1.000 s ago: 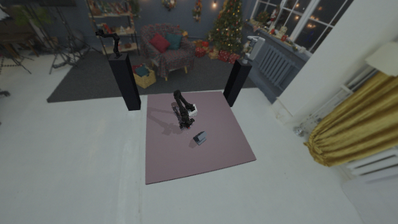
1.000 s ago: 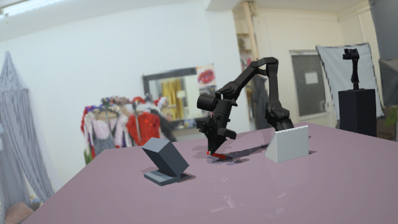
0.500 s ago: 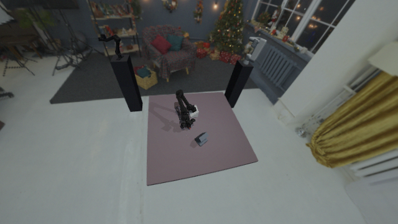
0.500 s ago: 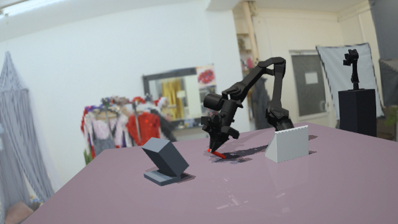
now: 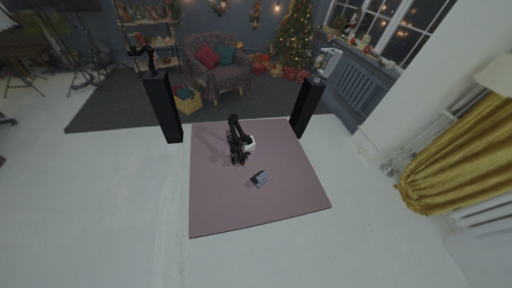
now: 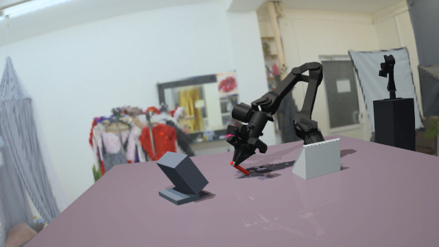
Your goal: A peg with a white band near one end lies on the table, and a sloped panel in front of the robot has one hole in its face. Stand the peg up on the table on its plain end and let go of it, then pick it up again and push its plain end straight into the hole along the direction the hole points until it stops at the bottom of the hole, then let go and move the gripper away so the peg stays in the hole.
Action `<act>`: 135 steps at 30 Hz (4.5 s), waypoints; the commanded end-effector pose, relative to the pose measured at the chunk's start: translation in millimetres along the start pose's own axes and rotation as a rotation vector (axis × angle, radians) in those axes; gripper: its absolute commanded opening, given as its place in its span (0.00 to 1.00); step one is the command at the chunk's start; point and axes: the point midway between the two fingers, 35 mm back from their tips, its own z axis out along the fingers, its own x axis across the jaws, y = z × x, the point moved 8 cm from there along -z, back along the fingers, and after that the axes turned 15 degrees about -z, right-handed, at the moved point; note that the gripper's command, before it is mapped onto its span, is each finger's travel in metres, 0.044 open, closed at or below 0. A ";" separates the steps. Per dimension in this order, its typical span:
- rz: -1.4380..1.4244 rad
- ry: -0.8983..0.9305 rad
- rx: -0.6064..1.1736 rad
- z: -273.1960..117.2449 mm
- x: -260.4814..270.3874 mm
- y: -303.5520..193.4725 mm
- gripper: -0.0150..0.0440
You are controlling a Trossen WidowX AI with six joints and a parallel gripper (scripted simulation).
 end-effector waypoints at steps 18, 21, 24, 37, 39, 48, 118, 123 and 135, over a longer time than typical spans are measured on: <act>-0.008 -0.053 -0.181 -11.3 5.6 -21.5 0.34; -0.009 -0.060 -0.206 -12.4 6.4 -24.7 0.34; -0.009 -0.067 -0.231 -13.5 7.3 -27.9 0.34; -0.012 -0.095 -0.340 -17.0 11.2 -42.3 0.34; -0.012 -0.099 -0.356 -17.4 11.8 -44.6 0.34; -0.013 -0.118 -0.431 -18.6 14.6 -54.7 0.34; -0.006 -0.169 -0.655 -16.2 26.4 -92.8 0.34; -0.009 -0.172 -0.663 -16.0 26.9 -94.0 0.34; -0.016 -0.178 -0.682 -15.5 28.0 -96.8 0.34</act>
